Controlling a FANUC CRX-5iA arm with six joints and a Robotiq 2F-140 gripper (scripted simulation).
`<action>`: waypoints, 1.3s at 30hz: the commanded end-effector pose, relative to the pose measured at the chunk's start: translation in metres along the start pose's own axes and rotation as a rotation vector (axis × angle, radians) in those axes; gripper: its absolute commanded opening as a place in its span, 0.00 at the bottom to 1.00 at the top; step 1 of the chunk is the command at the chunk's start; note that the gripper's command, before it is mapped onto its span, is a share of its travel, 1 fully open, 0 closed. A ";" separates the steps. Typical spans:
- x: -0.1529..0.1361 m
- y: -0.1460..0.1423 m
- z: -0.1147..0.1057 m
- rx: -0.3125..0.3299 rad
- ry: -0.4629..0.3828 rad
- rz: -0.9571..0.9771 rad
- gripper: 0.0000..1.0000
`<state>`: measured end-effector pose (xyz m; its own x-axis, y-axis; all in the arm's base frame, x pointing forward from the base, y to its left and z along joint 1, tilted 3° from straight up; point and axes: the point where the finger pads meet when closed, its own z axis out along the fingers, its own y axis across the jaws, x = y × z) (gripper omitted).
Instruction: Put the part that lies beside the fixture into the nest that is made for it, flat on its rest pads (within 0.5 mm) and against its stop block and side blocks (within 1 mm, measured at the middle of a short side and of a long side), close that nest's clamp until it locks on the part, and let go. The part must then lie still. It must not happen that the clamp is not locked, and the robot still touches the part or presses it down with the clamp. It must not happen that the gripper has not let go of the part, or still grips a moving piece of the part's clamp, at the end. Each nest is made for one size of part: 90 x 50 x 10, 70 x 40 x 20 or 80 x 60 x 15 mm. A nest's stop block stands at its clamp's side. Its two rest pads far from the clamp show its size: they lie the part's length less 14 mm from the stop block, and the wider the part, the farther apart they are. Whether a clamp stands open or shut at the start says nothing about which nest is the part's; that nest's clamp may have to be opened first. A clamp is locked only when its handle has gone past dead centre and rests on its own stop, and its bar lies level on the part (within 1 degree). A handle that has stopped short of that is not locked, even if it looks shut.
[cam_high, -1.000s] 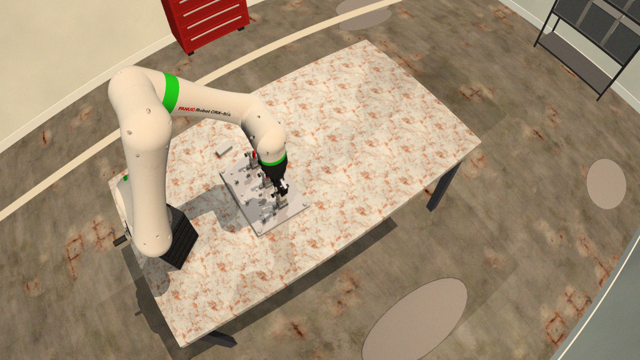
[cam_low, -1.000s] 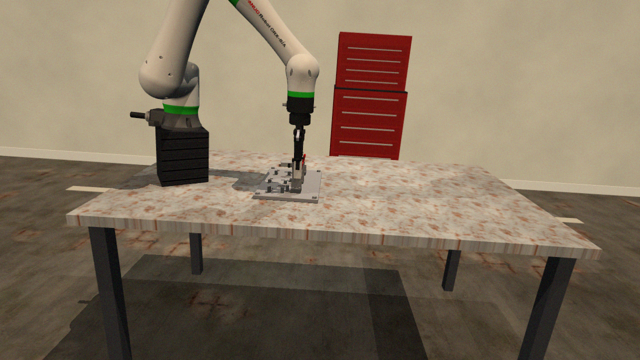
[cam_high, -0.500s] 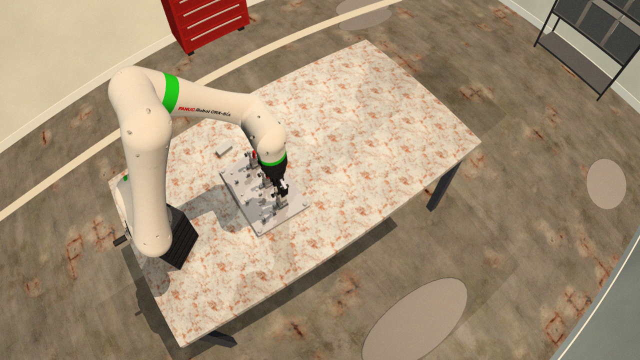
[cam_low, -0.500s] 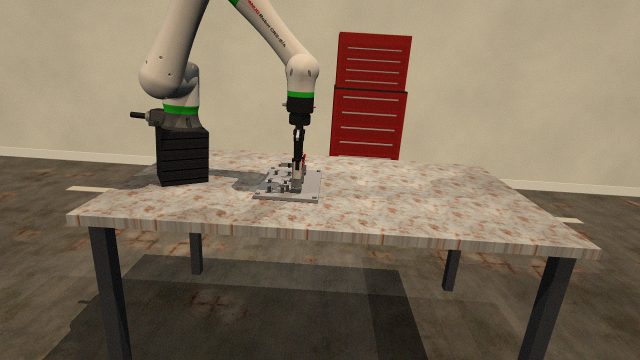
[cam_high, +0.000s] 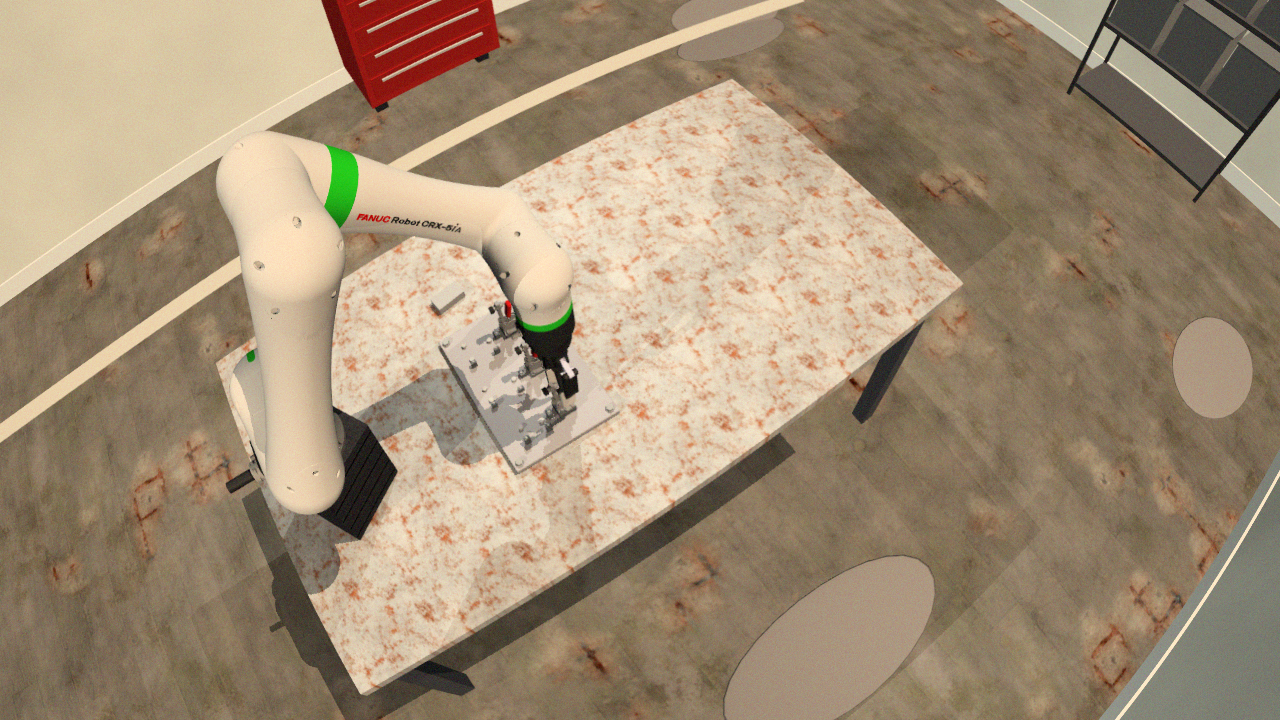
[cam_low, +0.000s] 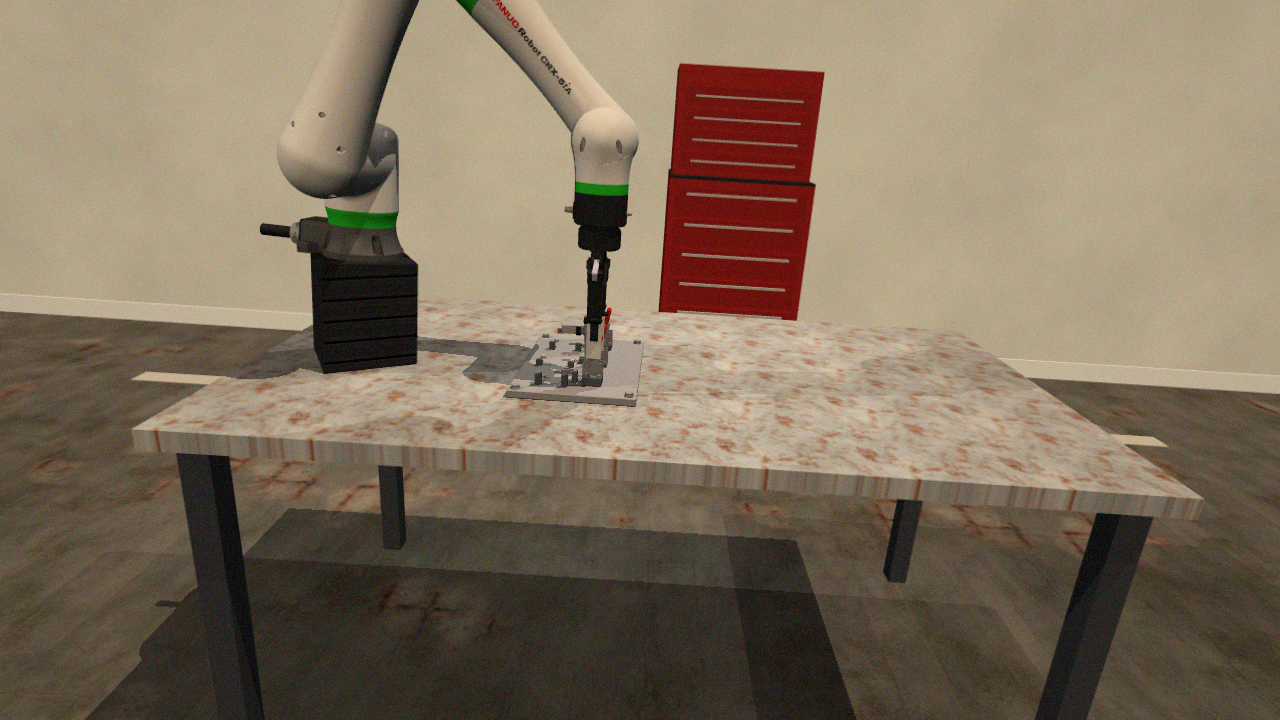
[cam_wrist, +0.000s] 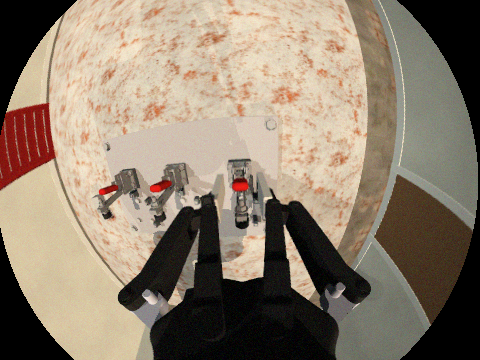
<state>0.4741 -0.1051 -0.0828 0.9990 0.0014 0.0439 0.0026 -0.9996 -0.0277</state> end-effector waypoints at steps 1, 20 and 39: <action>0.000 0.000 0.000 0.000 0.000 0.000 0.28; 0.000 0.000 -0.009 0.000 0.000 0.000 0.28; 0.000 0.000 -0.059 0.000 0.000 0.000 0.28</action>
<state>0.4715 -0.1067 -0.0258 0.9990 0.0014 0.0440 0.0026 -0.9996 -0.0276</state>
